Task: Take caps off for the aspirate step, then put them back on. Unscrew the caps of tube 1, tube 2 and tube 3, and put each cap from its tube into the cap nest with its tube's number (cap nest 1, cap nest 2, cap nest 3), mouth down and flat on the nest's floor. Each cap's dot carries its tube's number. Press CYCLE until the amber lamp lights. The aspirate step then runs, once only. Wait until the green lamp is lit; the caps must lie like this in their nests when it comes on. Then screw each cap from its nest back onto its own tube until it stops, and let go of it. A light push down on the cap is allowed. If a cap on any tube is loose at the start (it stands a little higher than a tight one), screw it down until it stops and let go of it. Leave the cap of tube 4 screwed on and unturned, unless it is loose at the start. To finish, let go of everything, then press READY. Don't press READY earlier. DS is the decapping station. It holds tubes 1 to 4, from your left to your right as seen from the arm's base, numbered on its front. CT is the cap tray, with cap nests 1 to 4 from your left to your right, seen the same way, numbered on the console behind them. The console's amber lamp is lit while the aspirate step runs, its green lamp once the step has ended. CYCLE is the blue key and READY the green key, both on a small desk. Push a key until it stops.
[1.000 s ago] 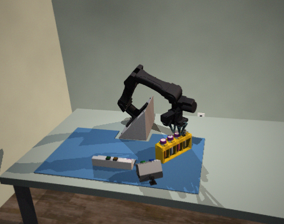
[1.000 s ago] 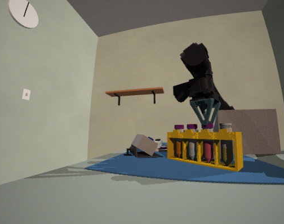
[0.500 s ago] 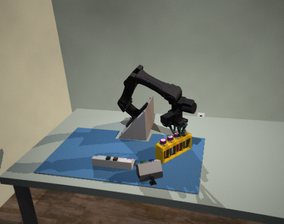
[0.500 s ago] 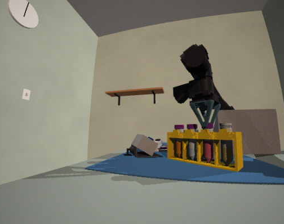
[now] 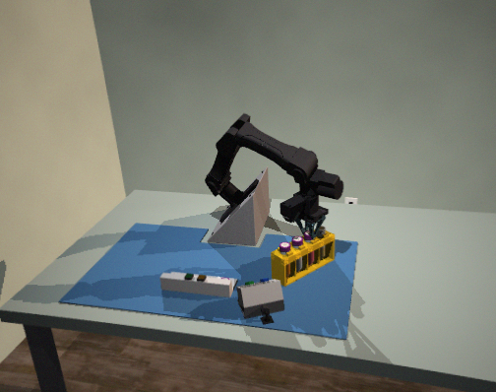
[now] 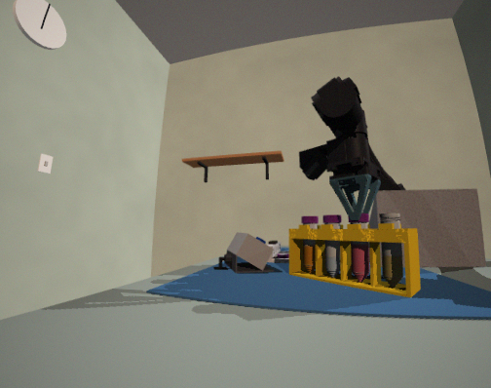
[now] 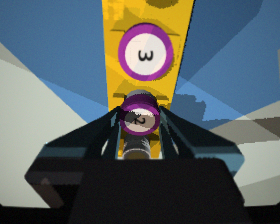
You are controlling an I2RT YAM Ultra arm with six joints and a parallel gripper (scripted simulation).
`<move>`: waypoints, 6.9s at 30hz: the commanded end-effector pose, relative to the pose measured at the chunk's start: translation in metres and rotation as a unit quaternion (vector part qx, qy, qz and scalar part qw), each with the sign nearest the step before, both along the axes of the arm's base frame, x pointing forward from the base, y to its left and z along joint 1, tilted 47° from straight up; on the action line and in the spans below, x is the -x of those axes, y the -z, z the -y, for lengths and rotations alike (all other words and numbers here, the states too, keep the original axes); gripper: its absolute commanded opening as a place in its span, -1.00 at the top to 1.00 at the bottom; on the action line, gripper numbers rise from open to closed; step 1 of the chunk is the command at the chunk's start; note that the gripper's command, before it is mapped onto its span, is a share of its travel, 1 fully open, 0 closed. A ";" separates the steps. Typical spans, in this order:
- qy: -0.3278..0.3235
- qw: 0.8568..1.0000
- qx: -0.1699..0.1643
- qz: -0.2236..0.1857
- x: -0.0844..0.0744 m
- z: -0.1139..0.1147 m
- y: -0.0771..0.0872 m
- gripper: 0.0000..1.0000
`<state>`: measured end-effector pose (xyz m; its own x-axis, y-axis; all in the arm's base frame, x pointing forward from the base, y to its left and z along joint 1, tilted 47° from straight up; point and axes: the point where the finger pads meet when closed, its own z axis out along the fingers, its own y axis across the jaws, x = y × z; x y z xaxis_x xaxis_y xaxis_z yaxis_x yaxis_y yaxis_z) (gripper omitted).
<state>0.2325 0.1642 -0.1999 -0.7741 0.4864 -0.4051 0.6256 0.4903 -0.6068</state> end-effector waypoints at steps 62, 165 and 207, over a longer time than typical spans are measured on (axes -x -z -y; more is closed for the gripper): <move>-0.642 0.363 -0.083 -0.670 -0.004 -0.005 -0.004 1.00; -0.254 0.932 -0.034 -0.255 -0.003 -0.006 -0.003 0.02; -0.060 0.997 -0.009 -0.050 -0.003 -0.009 -0.003 1.00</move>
<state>0.2333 0.1650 -0.1989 -0.8618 0.4023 -0.3088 0.4976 0.5528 -0.6685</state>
